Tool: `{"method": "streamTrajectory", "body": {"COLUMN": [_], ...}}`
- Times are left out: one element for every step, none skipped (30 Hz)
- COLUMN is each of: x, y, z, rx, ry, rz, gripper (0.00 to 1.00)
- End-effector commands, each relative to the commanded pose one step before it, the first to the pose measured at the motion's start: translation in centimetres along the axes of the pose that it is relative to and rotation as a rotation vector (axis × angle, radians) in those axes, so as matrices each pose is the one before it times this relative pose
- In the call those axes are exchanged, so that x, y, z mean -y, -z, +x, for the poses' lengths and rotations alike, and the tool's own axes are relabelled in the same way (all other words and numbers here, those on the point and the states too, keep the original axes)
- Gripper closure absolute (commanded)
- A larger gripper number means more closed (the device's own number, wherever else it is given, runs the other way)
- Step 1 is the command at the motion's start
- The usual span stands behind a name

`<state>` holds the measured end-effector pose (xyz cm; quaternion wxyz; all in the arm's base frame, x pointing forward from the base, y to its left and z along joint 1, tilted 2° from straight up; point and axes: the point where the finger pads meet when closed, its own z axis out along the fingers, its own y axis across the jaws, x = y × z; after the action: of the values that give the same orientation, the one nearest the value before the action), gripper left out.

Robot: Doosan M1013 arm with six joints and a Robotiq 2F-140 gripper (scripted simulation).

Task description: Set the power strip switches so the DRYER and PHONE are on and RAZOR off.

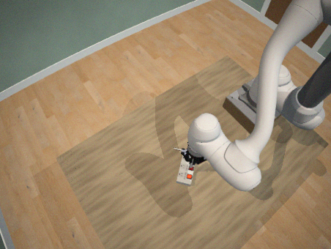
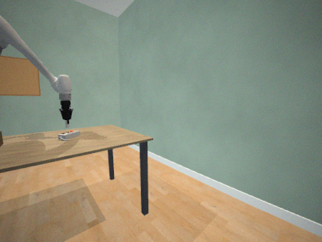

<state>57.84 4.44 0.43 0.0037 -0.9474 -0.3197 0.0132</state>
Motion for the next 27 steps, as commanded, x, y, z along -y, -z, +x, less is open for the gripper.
{"method": "streamTrajectory", "body": {"x": [-0.005, -0.005, -0.005, -0.005, -0.005, -0.005, -0.005, -0.006, -0.006, -0.005, -0.006, -0.006, -0.005, -0.005, -0.005, -0.005, 0.0, 0.0, -0.005, -0.004, -0.005, -0.004, -0.004, -0.004, -0.003, -0.003, -0.003], "y": [-0.175, -0.119, -0.123, -0.126, -0.128, -0.131, -0.132, -0.132, -0.133, -0.133, -0.132, -0.13, -0.128, -0.126, -0.122, -0.119, 0.0, 0.0, -0.115, -0.11, -0.105, -0.1, -0.094, -0.088, -0.082, -0.076, -0.069], "z": [0.002, -0.002, -0.002, -0.002, -0.002, -0.002, -0.002, -0.002, -0.002, -0.002, -0.002, -0.002, -0.002, -0.002, -0.002, -0.002, 0.0, 0.0, -0.002, -0.002, -0.002, -0.001, -0.002, -0.002, -0.002, -0.001, -0.001], "rx": [-0.00024, 0.0, 0.0, 0.0, 0.0, 0.0, 0.0, 0.0, 0.0, 0.0, 0.0, 0.0, 0.0, 0.0, 0.0, 0.0, 0.0, 0.0, 0.0, 0.0, 0.0, 0.0, 0.0, 0.0, 0.0, 0.0, 0.0], "ry": [0.00002, 0.0, 0.0, 0.0, 0.0, 0.0, 0.0, 0.0, 0.0, 0.0, 0.0, 0.0, 0.0, 0.0, 0.0, 0.0, 0.0, 0.0, 0.0, 0.0, 0.0, 0.0, 0.0, 0.0, 0.0, 0.0, 0.0], "rz": [0.00009, 0.0, 0.0, 0.0, 0.0, 0.0, 0.0, 0.0, 0.0, 0.0, 0.0, 0.0, 0.0, 0.0, 0.0, 0.0, 0.0, 0.0, 0.0, 0.0, 0.0, 0.0, 0.0, 0.0, 0.0, 0.0, 0.0], "gripper": [1.0, 1.0, 1.0, 1.0, 1.0, 1.0, 1.0, 1.0, 1.0, 1.0, 1.0, 1.0, 1.0, 1.0, 1.0, 1.0, 1.0, 1.0, 1.0, 1.0, 1.0, 1.0, 1.0, 1.0, 1.0, 1.0, 1.0]}}
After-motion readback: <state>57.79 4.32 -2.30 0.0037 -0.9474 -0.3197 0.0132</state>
